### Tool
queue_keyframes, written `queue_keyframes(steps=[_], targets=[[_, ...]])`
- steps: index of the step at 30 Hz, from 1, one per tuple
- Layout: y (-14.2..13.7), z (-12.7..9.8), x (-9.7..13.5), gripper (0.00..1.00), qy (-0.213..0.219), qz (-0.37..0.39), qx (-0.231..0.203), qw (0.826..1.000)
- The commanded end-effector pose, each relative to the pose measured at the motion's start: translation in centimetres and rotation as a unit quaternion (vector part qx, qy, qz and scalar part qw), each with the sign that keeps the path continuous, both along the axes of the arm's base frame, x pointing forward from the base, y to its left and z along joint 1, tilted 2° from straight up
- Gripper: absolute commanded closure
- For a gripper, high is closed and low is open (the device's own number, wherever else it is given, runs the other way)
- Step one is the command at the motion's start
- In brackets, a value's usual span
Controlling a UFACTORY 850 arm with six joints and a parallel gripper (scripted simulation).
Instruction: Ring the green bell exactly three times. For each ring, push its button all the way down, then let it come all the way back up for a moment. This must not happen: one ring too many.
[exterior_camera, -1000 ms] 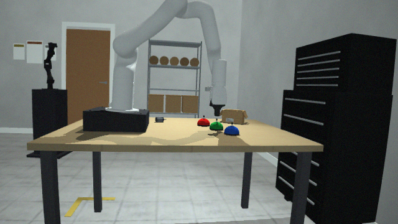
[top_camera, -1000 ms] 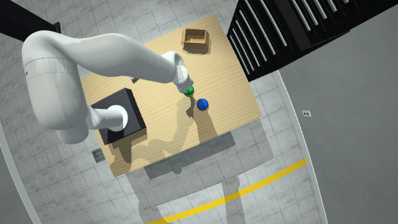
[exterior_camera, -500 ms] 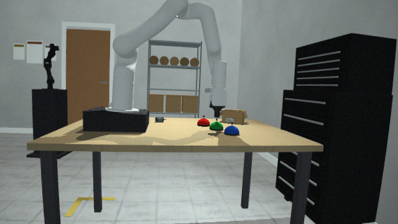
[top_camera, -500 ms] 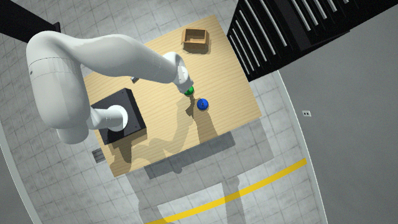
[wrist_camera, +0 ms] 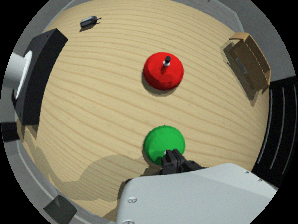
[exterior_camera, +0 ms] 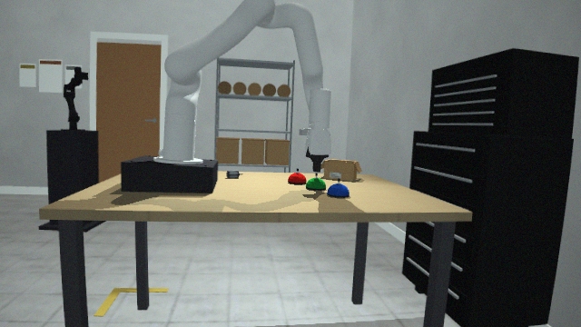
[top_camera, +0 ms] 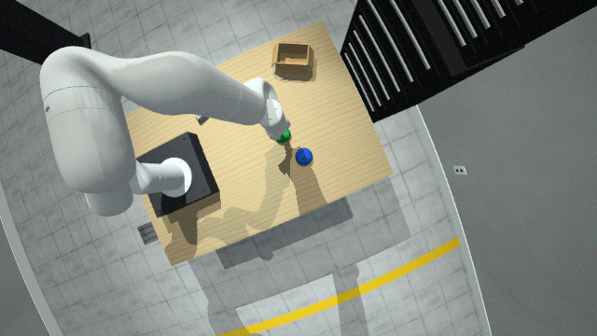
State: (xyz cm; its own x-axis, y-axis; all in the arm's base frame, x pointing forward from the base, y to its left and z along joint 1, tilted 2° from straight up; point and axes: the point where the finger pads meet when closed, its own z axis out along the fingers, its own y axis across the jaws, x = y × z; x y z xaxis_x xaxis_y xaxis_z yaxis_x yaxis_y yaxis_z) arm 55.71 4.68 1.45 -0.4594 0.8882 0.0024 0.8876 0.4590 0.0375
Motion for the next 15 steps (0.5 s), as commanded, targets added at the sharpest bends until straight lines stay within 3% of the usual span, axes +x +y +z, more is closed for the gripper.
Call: queue_keyframes(steps=[1, 15], targets=[[0.01, -0.22, 0.1, 1.0, -0.001, 0.0, 0.0, 1.0], [0.03, -0.9, 0.12, 1.0, -0.001, 0.0, 0.0, 1.0]])
